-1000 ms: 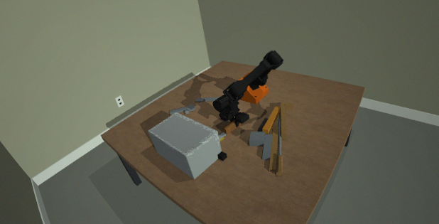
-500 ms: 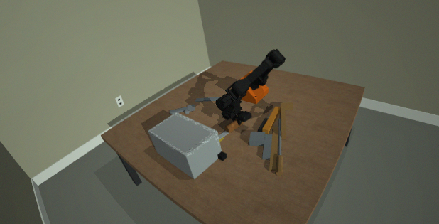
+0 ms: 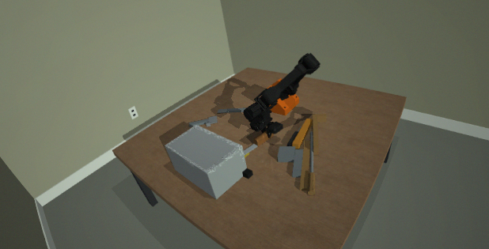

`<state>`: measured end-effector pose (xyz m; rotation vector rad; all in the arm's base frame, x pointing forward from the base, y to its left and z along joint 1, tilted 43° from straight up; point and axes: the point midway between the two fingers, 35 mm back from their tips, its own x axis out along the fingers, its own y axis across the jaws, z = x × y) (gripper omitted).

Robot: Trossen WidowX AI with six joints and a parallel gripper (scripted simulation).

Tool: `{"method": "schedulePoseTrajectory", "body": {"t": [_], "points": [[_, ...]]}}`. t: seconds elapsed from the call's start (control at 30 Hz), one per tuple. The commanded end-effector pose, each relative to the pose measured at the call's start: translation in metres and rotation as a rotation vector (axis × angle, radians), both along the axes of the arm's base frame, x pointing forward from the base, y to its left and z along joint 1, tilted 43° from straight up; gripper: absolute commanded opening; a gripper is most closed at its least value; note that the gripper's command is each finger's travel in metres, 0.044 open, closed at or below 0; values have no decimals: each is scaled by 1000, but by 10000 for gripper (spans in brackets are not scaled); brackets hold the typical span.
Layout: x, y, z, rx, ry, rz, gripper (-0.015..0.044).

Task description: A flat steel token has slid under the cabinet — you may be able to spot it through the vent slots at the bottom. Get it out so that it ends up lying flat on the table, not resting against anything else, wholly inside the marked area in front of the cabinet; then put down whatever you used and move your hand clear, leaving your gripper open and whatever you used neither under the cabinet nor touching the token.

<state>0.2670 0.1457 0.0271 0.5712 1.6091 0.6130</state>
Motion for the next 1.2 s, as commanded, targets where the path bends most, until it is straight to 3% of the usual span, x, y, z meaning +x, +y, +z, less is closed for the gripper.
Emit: {"method": "schedulePoseTrajectory", "body": {"t": [0.0, 1.17], "points": [[-6, 0, 0, -1, 5, -2, 0], [-48, -1, 6, -1, 8, -2, 0]]}}
